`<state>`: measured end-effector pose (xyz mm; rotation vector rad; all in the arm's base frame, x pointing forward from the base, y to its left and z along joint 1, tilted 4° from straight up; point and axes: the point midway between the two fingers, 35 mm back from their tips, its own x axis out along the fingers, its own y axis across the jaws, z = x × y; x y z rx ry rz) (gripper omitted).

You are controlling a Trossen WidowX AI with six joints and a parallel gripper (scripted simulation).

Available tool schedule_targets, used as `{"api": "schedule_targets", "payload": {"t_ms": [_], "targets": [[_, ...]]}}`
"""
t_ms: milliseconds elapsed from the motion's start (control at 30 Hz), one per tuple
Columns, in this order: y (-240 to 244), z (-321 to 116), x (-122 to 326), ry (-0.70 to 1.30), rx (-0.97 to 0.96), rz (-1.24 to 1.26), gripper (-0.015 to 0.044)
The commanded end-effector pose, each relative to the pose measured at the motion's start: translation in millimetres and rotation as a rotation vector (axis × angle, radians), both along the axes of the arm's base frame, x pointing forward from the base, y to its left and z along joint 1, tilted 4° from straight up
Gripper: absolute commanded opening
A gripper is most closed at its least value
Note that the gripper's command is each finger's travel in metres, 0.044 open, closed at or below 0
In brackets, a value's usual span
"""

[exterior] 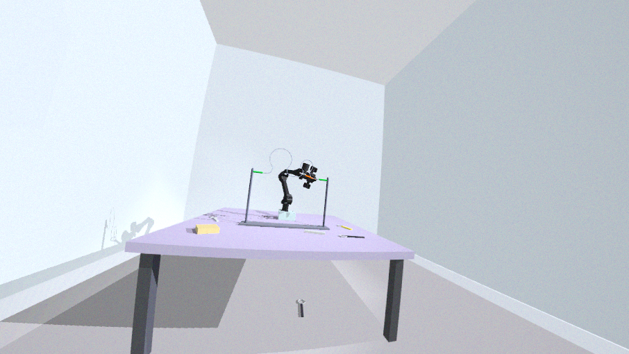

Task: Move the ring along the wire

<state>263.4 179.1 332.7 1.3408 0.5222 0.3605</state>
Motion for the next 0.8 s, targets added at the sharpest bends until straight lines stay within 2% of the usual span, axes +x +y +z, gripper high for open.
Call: {"api": "schedule_targets", "payload": {"t_ms": [0, 767], "targets": [[1, 16, -1, -0.003, 0.084, 0.006, -0.015], [-4, 63, -3, 0.023, 0.398, 0.02, -0.015]]}}
